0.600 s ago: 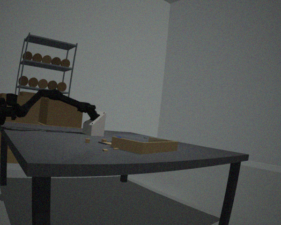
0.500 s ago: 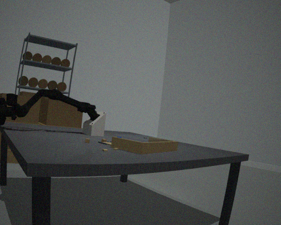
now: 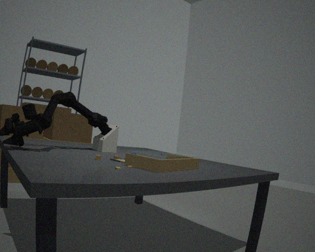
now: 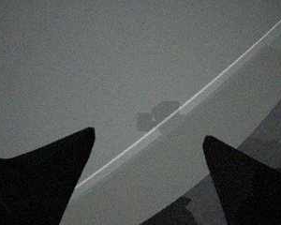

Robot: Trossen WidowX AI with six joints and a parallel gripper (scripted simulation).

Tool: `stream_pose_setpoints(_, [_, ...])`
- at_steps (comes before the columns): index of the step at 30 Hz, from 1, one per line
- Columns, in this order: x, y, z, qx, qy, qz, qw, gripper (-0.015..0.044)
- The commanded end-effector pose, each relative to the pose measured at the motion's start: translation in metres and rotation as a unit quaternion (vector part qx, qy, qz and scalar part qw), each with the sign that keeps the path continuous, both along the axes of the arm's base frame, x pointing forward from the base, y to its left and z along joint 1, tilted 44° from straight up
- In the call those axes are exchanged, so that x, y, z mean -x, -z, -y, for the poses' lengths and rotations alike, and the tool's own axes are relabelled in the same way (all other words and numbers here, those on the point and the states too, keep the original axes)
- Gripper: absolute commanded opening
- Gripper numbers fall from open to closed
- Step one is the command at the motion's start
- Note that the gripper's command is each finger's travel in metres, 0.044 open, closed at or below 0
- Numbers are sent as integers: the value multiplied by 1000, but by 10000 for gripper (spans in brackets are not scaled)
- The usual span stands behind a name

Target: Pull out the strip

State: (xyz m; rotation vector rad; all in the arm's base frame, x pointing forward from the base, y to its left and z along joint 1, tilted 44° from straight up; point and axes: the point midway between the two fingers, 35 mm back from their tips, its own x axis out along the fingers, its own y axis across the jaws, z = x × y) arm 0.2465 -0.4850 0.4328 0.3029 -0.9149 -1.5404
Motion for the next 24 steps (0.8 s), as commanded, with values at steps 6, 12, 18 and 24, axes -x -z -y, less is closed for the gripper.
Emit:
stream_pose_setpoints(6, [-110, 60, -90, -76, -111, -137, 981, 400])
stream_pose_setpoints(12, [-161, 102, -162, -102, -179, -242, 948, 400])
stream_pose_setpoints(18, [-193, 144, -242, -110, -248, -336, 902, 400])
stream_pose_setpoints(24, [-206, 188, -328, -99, -312, -434, 839, 400])
